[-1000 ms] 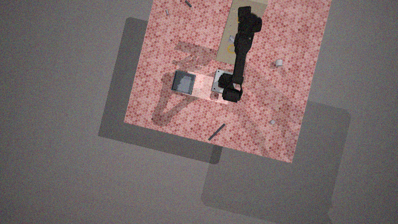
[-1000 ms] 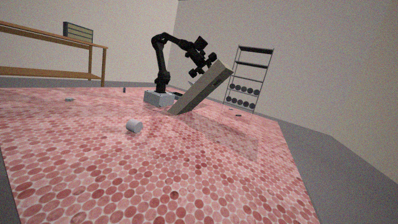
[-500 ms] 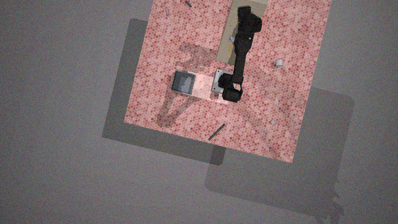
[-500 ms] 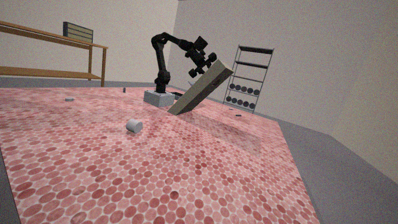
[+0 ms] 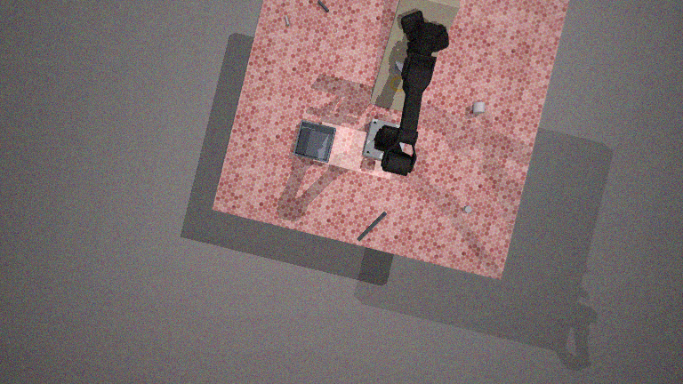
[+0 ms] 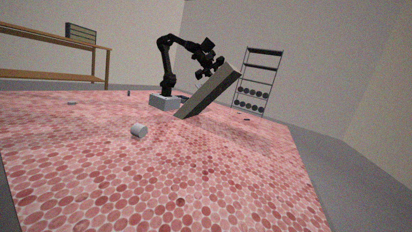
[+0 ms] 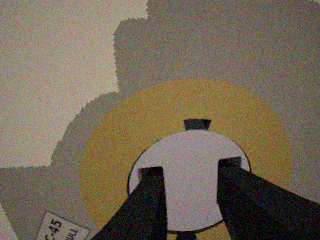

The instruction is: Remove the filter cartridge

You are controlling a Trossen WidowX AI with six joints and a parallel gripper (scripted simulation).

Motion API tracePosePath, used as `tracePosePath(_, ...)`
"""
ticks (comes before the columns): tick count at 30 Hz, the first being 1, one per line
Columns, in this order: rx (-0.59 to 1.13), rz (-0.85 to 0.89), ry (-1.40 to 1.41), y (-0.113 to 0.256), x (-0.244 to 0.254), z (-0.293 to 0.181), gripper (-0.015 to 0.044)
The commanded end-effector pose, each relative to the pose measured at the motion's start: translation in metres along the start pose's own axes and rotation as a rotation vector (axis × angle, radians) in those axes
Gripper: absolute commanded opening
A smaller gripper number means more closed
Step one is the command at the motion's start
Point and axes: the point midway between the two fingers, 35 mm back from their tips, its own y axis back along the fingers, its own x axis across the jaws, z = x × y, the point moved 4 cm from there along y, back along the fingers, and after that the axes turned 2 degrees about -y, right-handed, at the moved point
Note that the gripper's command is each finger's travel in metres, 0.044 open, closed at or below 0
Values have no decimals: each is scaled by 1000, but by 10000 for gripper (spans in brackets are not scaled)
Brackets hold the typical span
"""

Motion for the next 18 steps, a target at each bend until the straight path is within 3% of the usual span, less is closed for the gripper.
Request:
tracePosePath(1, 0, 4, 134, -5, 1, 0, 0)
tracePosePath(18, -2, 4, 723, -5, 1, 0, 0)
